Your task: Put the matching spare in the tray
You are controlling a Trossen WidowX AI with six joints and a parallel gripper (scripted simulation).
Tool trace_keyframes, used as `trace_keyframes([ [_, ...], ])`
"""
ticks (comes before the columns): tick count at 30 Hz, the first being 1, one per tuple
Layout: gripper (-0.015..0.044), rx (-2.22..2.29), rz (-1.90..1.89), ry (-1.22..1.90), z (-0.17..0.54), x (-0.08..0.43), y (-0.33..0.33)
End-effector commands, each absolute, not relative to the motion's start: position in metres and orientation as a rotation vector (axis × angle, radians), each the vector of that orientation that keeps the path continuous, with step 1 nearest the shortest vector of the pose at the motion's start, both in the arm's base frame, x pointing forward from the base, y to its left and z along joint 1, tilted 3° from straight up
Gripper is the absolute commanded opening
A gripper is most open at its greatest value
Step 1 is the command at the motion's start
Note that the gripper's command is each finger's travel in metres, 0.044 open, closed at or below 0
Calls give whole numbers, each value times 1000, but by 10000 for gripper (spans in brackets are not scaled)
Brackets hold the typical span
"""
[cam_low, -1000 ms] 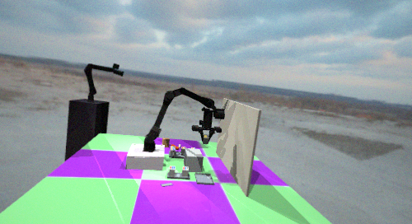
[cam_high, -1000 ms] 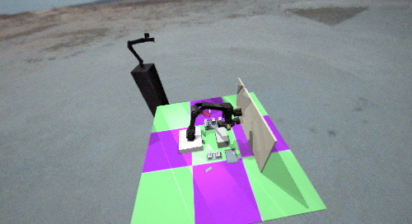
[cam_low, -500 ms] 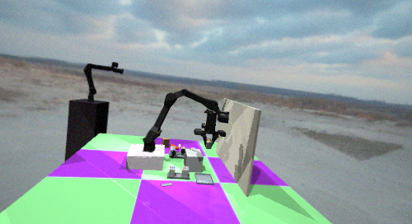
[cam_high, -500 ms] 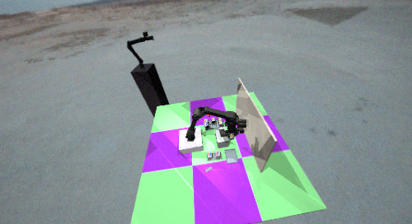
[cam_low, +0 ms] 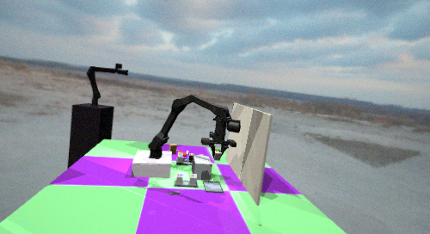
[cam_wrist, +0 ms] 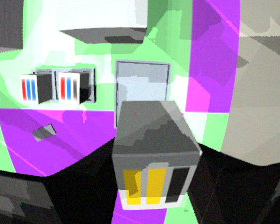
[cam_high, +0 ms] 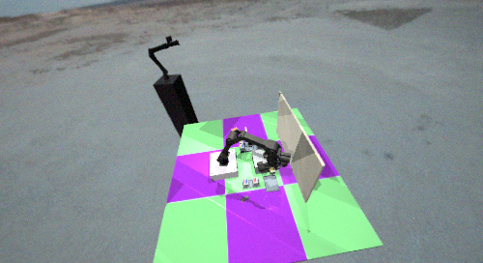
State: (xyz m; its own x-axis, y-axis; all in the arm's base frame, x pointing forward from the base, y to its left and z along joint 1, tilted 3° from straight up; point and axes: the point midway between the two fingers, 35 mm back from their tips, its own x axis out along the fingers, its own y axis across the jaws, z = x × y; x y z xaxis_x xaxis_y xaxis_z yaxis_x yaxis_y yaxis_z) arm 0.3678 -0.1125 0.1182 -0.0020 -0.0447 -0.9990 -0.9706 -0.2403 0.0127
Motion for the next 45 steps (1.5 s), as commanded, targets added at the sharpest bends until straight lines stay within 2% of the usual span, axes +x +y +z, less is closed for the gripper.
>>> trace_keyframes([
  [1, 0, -1428, 1379, 1118, 117, 369, -113],
  [45, 0, -1429, 1379, 1118, 71, 376, -117],
])
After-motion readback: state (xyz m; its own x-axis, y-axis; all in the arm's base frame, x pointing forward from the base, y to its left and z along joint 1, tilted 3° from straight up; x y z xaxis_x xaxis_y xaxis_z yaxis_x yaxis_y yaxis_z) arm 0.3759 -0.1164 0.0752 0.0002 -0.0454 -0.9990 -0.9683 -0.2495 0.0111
